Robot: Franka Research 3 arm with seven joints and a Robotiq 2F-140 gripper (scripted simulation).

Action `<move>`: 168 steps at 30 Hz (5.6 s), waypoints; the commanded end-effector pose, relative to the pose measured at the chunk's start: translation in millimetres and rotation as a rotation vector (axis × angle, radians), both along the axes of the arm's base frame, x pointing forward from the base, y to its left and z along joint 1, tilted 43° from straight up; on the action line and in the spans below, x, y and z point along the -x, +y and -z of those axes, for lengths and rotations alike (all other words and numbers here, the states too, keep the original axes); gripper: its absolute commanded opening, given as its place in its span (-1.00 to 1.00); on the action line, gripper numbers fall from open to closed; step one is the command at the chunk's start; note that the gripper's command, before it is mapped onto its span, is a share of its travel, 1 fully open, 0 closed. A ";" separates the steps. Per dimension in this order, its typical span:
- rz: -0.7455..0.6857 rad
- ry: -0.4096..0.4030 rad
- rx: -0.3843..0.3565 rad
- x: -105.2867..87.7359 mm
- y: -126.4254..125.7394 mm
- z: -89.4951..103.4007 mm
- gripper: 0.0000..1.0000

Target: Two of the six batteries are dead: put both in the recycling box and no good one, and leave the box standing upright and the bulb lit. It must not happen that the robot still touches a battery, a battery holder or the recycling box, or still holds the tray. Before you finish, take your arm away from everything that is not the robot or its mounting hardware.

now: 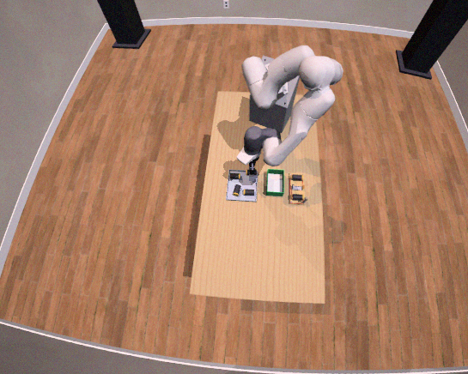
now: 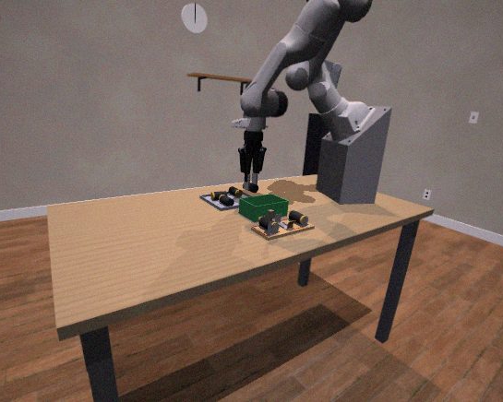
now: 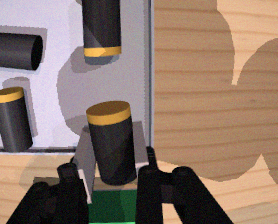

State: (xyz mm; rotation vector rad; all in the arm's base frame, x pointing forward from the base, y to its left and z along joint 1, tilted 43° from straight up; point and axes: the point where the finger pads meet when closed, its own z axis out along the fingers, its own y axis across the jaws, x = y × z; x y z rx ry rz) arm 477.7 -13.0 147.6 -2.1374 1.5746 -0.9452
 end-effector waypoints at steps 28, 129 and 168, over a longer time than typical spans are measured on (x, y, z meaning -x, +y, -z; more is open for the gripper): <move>0.070 -0.012 -0.066 -0.3 0.0 0.1 -0.68; 0.070 -0.012 -0.066 -0.6 -0.8 -0.2 -0.68; 0.070 -0.012 -0.066 -10.3 -2.6 10.3 -0.68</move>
